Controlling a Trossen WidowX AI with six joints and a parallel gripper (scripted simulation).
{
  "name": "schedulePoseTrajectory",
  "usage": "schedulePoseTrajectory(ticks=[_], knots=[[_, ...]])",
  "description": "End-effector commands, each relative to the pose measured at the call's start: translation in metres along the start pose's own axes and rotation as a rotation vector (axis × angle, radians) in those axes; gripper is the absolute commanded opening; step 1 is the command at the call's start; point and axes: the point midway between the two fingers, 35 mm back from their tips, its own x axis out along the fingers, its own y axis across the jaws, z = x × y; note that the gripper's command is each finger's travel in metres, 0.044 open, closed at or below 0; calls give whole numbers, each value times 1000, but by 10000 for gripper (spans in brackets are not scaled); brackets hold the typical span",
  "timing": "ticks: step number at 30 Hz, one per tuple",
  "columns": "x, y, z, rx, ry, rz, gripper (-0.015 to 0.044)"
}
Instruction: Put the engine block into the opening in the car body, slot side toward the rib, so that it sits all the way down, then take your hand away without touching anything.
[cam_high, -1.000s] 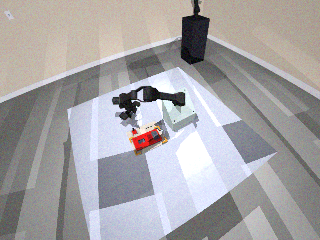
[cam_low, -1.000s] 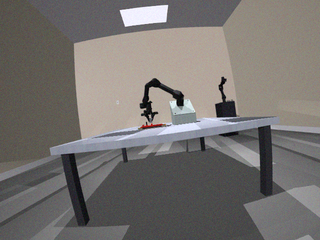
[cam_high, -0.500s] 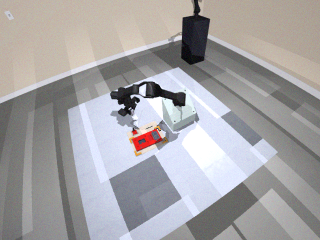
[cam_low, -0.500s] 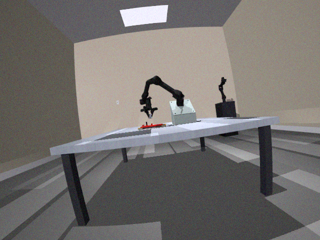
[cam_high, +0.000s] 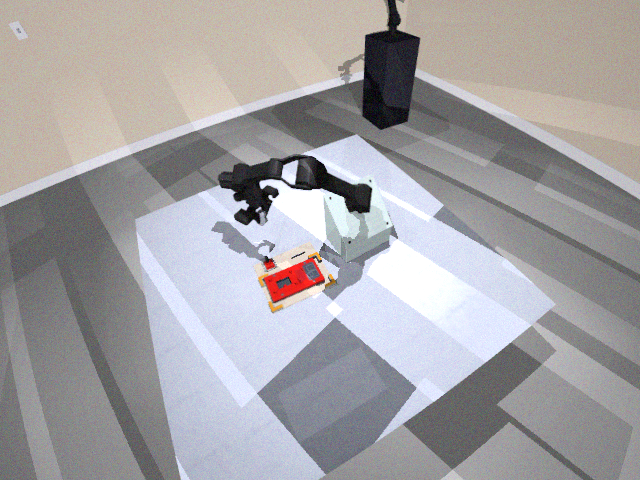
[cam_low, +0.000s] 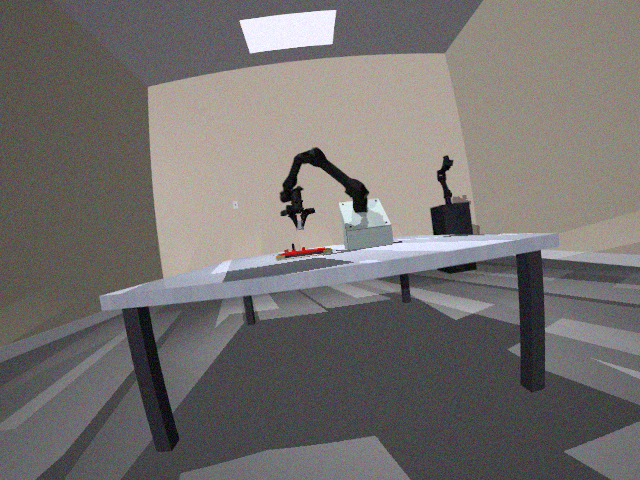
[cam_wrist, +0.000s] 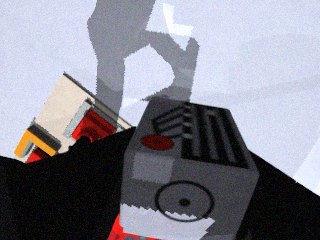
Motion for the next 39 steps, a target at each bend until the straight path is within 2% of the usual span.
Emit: schedulePoseTrajectory(ticks=[1, 14, 34, 39], knots=[[17, 0, -2, -2, 5, -4, 0], [21, 0, -4, -2, -65, -7, 0], [32, -1, -23, -1, -674, -15, 0], [40, 0, -25, 1, -716, -4, 0]])
